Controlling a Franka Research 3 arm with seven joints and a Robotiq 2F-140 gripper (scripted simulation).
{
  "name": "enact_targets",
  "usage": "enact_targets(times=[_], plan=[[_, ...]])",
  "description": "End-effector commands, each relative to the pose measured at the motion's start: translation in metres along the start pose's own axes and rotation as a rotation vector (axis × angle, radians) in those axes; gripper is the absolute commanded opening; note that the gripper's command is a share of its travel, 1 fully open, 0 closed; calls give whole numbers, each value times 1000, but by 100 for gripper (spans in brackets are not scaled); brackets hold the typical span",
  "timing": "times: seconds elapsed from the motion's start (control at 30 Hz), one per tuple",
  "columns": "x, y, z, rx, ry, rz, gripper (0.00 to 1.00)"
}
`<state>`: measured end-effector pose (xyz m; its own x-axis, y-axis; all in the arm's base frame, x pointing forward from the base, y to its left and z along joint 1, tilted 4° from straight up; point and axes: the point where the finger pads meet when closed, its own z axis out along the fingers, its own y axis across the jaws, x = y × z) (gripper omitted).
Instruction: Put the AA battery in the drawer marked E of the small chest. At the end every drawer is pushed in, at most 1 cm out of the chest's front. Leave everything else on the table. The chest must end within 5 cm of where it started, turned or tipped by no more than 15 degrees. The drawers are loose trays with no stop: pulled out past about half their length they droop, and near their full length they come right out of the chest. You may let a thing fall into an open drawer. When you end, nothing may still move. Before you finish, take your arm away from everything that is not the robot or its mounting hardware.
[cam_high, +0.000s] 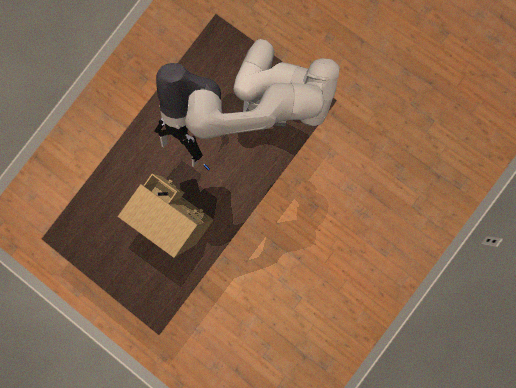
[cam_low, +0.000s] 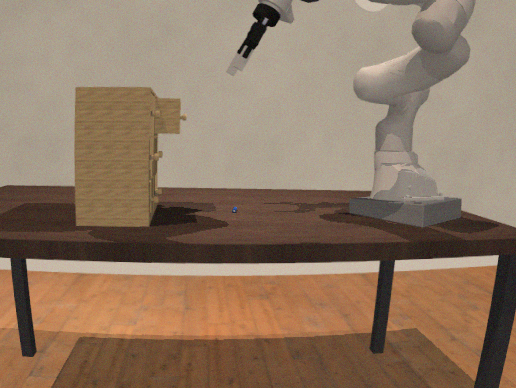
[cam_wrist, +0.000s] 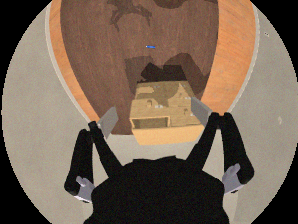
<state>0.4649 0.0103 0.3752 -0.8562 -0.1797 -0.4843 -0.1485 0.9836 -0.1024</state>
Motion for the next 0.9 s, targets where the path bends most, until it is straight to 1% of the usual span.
enact_targets(times=[0.0,0.17,0.33,0.4,0.53,0.63,0.87], plan=[[10,5,1,-23,145,49,100],[7,5,-5,-27,280,48,100],[5,5,-9,-29,384,47,100],[5,5,-9,-29,384,47,100],[4,5,-11,-30,438,46,100],[3,5,-12,-31,462,45,100],[3,5,-13,-31,476,45,100]])
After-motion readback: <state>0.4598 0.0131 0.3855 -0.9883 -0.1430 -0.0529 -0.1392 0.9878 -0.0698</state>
